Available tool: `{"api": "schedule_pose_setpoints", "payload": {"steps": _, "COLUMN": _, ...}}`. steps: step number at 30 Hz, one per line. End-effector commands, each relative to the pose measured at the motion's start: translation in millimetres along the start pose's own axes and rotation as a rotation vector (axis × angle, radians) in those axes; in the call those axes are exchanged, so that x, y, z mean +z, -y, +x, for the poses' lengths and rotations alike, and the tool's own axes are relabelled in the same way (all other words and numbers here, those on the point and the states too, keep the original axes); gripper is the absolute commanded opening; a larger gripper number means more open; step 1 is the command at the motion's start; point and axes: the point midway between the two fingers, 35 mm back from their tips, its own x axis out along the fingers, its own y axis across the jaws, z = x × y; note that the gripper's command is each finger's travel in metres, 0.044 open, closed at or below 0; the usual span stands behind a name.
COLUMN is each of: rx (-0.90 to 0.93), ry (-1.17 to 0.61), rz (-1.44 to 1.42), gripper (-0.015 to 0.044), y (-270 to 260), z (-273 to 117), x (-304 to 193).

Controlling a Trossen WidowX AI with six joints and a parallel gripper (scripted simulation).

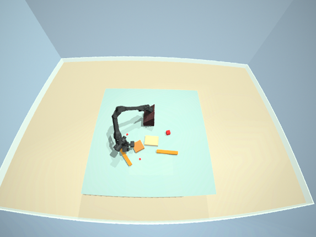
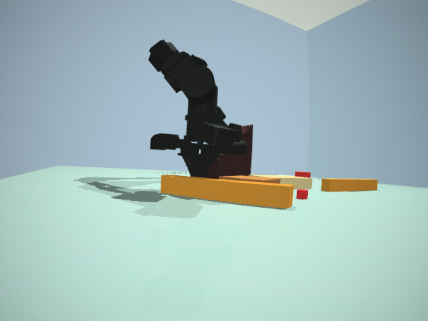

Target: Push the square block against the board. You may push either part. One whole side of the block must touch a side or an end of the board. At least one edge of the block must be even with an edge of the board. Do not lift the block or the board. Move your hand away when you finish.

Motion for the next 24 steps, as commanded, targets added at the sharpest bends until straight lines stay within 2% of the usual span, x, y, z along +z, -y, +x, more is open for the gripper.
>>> {"api": "schedule_pose_setpoints", "payload": {"steps": 1, "rx": -0.006, "ry": 0.007, "rz": 0.007, "gripper": 0.0, "y": 0.2, "z": -2.8, "x": 10.1}}
{"api": "schedule_pose_setpoints", "payload": {"steps": 14, "rx": -0.006, "ry": 0.008, "rz": 0.007, "gripper": 0.0, "y": -5.6, "z": -3.1, "x": 30.6}}
{"api": "schedule_pose_setpoints", "payload": {"steps": 24, "rx": -0.006, "ry": 0.008, "rz": 0.007, "gripper": 0.0, "y": -4.8, "z": -2.9, "x": 19.4}}
